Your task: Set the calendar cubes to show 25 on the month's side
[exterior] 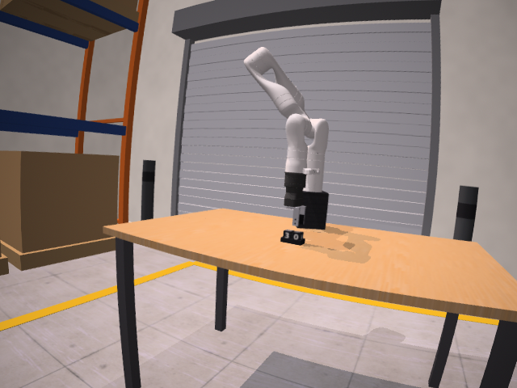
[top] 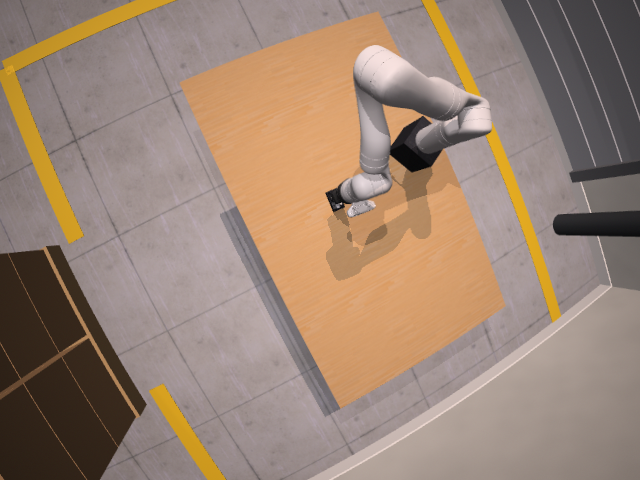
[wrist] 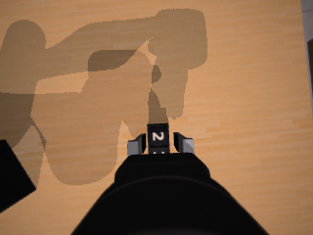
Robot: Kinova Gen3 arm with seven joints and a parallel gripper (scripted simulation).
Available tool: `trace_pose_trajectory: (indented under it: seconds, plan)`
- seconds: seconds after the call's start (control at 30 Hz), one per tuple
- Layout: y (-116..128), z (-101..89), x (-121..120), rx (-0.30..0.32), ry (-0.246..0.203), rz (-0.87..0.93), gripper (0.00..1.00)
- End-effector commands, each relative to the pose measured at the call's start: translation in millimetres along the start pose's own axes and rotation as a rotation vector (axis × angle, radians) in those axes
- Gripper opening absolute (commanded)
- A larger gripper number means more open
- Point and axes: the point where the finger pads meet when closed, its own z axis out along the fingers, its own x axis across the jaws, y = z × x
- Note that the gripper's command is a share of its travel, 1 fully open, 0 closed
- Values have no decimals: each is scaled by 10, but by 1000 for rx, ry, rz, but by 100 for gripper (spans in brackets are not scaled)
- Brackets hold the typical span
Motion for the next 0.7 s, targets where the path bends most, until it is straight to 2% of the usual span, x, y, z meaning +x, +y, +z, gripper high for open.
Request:
trace_pose_trajectory:
  seconds: [0.0,0.67]
  plan:
    - [-18,49,-23,2,-6,-3,90]
    - [-18,168,-23,2,-6,-3,90]
